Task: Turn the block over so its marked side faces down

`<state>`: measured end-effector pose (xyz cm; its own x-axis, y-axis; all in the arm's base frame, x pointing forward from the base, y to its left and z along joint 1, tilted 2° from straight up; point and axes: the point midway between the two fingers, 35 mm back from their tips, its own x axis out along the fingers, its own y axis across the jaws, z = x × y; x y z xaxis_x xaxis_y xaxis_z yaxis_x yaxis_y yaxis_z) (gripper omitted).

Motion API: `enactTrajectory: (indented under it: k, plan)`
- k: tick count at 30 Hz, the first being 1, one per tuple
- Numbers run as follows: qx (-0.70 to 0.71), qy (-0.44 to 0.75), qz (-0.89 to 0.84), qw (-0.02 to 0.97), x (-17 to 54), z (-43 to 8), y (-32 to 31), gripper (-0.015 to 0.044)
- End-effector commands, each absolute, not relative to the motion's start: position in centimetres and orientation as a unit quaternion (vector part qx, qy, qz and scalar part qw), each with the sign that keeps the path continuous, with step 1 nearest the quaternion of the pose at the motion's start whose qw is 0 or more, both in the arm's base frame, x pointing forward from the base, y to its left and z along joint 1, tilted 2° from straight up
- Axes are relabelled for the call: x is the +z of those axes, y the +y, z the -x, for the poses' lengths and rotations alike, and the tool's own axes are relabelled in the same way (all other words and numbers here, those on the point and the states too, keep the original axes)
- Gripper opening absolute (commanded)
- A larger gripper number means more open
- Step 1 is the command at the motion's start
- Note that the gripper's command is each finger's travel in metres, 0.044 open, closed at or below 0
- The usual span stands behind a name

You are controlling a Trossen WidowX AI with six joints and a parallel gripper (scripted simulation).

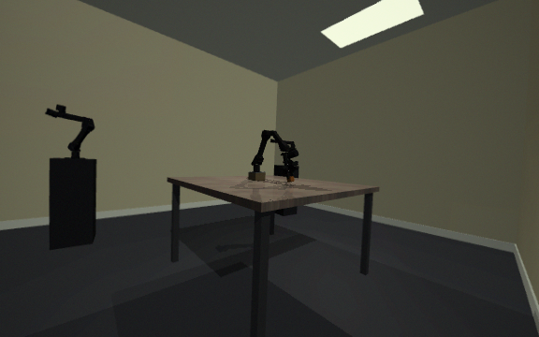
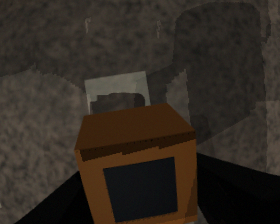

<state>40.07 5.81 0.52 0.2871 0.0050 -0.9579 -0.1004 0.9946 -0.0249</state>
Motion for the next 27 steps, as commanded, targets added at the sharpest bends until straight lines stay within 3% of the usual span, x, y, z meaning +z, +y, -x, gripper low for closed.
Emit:
enactTrajectory:
  k: [1,27]
  plan:
    - [0.034,0.576,0.042,0.816,0.4,-39.9,5.8,0.0]
    - [0.04,0.433,0.035,0.9,-1.4,-40.1,5.8,0.0]
